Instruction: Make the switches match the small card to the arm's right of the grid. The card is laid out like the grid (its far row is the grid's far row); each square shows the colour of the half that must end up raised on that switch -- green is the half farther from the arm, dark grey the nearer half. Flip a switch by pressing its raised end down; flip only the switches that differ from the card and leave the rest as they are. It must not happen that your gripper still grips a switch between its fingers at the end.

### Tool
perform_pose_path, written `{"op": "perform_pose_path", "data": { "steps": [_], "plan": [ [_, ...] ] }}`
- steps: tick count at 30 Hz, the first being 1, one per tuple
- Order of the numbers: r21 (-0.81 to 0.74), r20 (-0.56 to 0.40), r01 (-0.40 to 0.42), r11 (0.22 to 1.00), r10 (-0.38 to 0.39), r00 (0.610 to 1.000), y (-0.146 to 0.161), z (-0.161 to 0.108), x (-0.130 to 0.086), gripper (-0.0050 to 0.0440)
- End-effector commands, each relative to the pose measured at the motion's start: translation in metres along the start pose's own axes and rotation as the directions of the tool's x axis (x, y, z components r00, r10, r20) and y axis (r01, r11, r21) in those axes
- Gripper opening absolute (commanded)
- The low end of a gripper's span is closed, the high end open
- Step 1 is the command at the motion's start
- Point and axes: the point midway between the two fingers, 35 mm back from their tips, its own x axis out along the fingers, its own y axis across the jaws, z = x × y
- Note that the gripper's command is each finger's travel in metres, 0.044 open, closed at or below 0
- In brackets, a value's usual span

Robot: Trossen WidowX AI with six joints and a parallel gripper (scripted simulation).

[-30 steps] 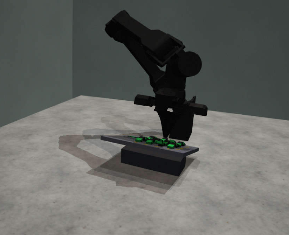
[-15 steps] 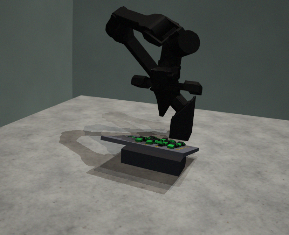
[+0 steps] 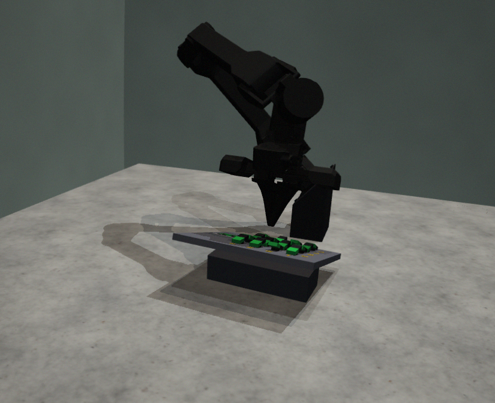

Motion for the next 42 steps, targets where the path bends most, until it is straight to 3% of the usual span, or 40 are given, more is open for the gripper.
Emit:
{"op": "perform_pose_path", "data": {
  "steps": [1, 12, 42],
  "plan": [
    [-0.008, -0.002, 0.007, 1.000, -0.007, 1.000, -0.001, -0.003, 0.003, 0.0000],
    [-0.008, -0.002, 0.007, 1.000, -0.007, 1.000, -0.001, -0.003, 0.017, 0.0000],
    [-0.008, -0.002, 0.007, 1.000, -0.007, 1.000, -0.001, -0.003, 0.017, 0.0000]
  ]
}}
